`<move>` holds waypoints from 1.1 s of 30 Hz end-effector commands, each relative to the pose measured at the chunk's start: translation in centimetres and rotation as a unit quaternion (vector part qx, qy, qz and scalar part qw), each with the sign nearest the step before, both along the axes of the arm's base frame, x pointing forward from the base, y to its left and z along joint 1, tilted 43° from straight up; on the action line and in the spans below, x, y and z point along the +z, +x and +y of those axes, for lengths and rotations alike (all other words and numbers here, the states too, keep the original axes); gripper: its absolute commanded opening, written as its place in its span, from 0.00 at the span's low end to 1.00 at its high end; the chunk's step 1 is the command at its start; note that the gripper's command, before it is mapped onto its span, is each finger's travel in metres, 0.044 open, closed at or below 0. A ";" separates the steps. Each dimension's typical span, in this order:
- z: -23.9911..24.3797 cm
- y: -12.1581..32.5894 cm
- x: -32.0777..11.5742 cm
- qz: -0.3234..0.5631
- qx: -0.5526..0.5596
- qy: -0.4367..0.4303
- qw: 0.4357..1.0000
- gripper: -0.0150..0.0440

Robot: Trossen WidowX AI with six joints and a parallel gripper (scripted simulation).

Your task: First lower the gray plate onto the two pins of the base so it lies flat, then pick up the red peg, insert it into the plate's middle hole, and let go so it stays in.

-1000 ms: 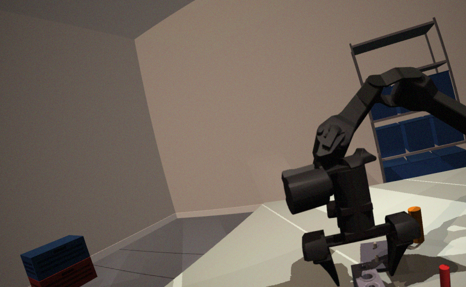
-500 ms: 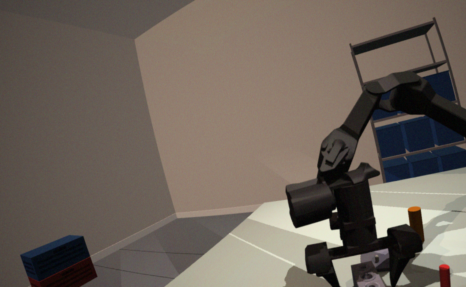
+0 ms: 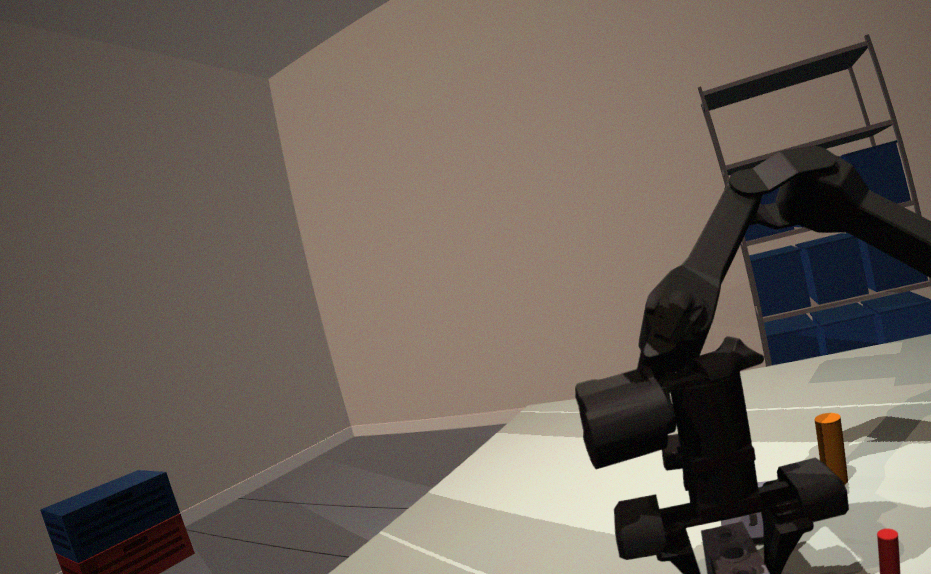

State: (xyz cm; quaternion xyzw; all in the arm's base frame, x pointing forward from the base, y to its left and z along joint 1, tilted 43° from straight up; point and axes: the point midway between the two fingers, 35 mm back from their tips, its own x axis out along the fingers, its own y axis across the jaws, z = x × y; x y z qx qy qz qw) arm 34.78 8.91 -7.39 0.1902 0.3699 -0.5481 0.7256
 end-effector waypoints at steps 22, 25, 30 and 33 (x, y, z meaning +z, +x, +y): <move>0.2 0.1 0.1 0.000 0.011 -0.001 1.000 0.25; 0.7 0.3 0.3 -0.003 0.022 0.001 1.000 0.25; 1.5 0.4 0.9 -0.004 0.029 0.003 1.000 0.25; 2.2 0.3 1.5 -0.003 0.028 0.004 1.000 0.25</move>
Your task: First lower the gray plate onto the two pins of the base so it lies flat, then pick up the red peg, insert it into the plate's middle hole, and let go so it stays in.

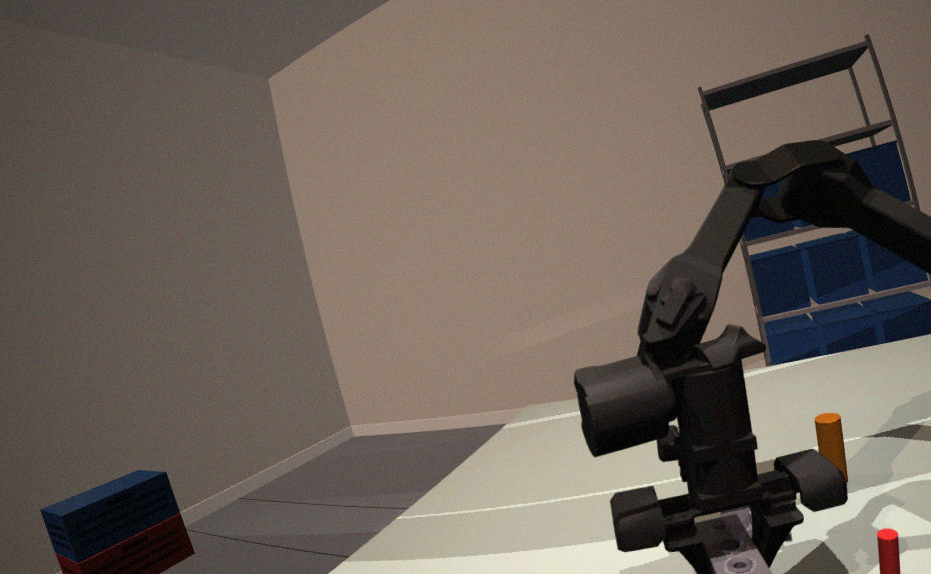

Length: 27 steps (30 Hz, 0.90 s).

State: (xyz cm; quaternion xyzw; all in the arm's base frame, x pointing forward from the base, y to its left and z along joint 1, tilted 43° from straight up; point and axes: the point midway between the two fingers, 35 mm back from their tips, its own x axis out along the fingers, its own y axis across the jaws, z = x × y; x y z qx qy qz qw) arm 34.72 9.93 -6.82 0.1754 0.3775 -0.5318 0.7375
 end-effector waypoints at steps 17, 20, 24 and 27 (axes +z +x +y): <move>4.7 -0.7 4.6 -0.005 -0.009 0.008 1.000 0.25; 5.2 -1.0 5.3 -0.004 -0.011 0.008 1.000 0.25; 6.0 -1.4 6.2 -0.003 -0.014 0.007 1.000 0.25; 6.5 -1.7 6.9 -0.003 -0.017 0.006 1.000 0.25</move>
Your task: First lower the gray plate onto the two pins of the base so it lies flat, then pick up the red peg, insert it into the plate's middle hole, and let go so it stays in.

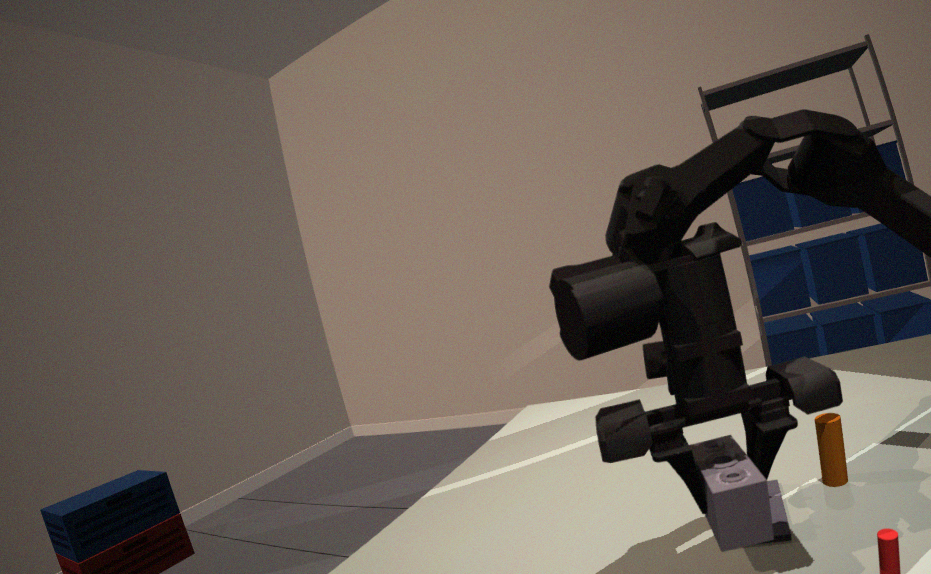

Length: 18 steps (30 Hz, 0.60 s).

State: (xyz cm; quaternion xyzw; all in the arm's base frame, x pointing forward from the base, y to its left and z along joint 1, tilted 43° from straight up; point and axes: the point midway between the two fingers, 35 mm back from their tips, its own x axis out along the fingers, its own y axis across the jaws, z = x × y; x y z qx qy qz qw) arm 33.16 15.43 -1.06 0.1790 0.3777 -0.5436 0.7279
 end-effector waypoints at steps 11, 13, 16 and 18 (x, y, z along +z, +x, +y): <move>2.5 -1.2 3.3 -0.005 -0.008 0.003 1.000 0.25; 2.4 -1.1 3.3 -0.006 -0.008 0.003 1.000 0.25; 1.7 -0.8 3.5 -0.008 -0.012 0.005 1.000 0.25; 1.2 -0.6 3.6 -0.011 -0.014 0.006 1.000 0.25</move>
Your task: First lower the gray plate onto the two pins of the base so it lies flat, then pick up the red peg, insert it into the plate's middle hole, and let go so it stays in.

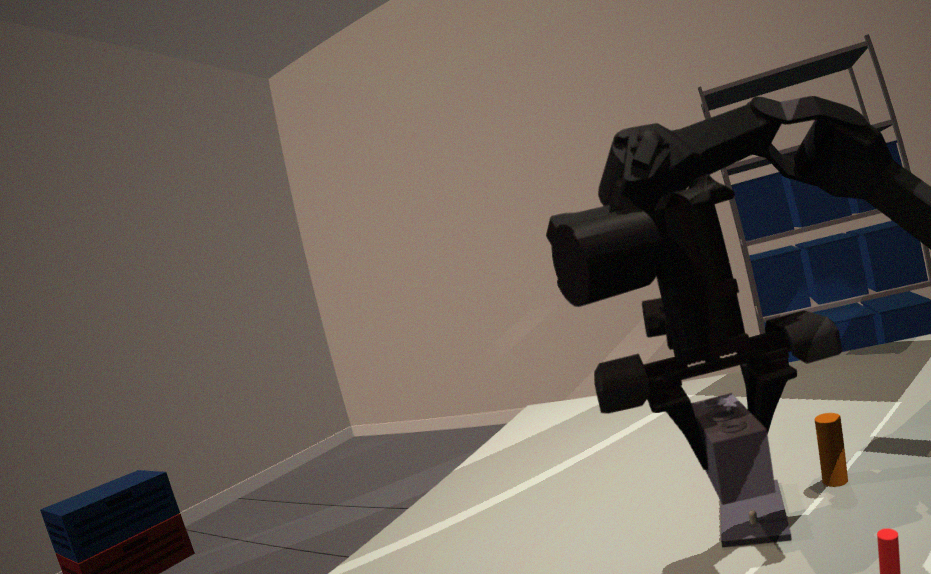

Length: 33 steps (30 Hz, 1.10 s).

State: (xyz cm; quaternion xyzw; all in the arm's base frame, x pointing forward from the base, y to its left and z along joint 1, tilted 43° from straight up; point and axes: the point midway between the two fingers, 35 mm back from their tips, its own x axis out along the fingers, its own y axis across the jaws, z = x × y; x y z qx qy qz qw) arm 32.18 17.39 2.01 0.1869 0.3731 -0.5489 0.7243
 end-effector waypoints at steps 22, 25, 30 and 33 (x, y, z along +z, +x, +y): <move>-7.6 2.1 2.4 -0.034 -0.036 0.013 0.999 0.25; -8.6 2.2 2.6 -0.038 -0.041 0.013 0.998 0.25; -10.2 2.3 3.0 -0.045 -0.048 0.013 0.998 0.25; -11.1 2.3 3.2 -0.049 -0.053 0.013 0.997 0.25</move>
